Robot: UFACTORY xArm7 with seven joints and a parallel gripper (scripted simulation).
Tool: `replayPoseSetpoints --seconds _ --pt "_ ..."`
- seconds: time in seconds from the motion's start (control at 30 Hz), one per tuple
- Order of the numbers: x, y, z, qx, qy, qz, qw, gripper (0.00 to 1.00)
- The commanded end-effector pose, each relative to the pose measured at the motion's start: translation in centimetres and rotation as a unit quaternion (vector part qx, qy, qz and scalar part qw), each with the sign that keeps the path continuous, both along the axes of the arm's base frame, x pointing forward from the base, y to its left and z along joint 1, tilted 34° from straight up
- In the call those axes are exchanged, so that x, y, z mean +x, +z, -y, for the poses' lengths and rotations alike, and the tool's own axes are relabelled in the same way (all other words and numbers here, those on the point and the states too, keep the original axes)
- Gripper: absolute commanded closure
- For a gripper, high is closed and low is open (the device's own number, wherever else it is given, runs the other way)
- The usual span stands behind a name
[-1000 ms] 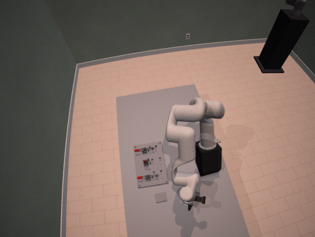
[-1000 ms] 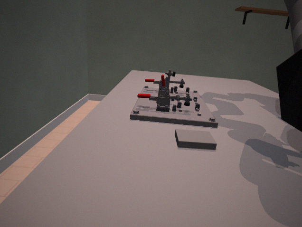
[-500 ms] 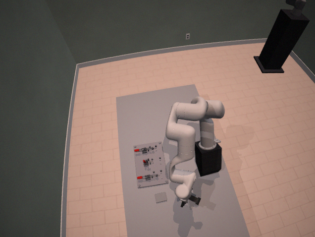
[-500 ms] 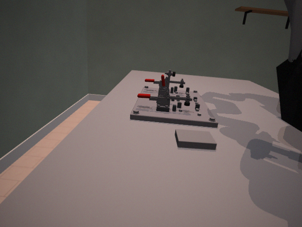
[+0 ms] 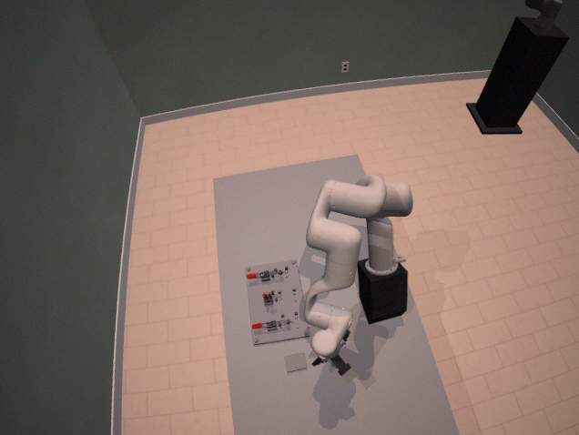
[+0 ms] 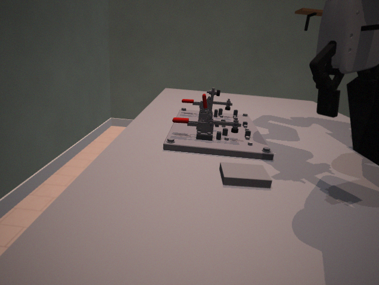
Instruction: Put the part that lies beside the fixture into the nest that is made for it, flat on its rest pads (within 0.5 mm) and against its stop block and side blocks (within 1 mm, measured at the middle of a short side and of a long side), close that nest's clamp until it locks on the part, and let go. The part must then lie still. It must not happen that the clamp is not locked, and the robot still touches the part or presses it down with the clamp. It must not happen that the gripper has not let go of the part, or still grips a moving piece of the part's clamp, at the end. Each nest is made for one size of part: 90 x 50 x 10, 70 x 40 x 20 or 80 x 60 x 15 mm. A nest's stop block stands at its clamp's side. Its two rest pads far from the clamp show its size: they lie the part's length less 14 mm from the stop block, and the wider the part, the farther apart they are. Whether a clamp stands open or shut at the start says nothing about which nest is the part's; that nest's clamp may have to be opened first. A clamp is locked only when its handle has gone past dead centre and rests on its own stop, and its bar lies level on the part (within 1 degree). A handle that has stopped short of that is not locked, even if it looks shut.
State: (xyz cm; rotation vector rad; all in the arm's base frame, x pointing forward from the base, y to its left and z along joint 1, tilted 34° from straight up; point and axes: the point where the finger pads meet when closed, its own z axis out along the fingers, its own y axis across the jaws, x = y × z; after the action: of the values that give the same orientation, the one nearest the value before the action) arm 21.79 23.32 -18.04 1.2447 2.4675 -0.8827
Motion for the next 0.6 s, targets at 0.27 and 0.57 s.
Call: replayPoseSetpoints --seconds 0.27,0.57 --pt "3.4 2.2 1.5 -0.007 -0.140 0.137 0.981 0.00" --pt "5.8 4.1 2.6 -0.006 -0.243 0.231 0.942 0.00"
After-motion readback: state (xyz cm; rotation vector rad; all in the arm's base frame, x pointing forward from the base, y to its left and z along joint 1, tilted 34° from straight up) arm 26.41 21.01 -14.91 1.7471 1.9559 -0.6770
